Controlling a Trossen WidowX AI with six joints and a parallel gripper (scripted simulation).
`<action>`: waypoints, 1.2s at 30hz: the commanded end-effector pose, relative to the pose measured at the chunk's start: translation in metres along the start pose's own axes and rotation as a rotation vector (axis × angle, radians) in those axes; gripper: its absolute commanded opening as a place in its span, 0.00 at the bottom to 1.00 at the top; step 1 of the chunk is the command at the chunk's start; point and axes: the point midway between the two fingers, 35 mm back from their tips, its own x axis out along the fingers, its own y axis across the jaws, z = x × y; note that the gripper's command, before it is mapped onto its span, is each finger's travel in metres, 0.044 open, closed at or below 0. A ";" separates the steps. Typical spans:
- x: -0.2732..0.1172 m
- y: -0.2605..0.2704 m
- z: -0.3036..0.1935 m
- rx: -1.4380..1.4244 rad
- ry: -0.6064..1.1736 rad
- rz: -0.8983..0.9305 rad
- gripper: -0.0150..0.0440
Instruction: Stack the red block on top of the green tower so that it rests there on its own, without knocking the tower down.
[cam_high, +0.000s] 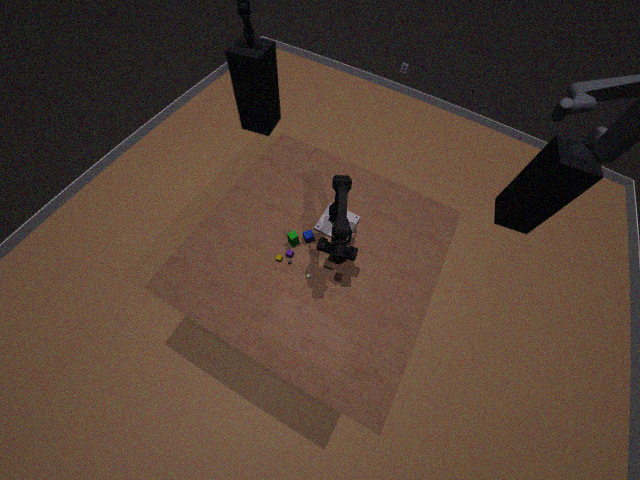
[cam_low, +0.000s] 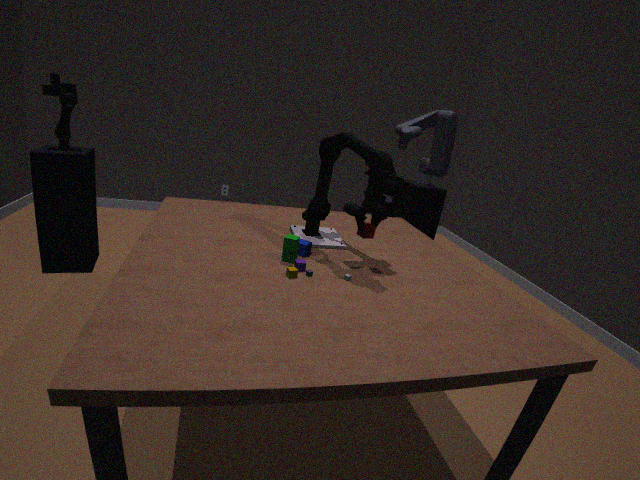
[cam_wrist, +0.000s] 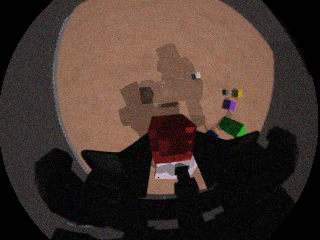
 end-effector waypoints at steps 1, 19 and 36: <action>-0.003 -0.014 0.004 0.000 -0.008 0.000 0.25; -0.002 -0.102 0.005 -0.001 -0.005 -0.007 0.25; -0.003 -0.180 -0.018 -0.001 -0.004 -0.014 0.25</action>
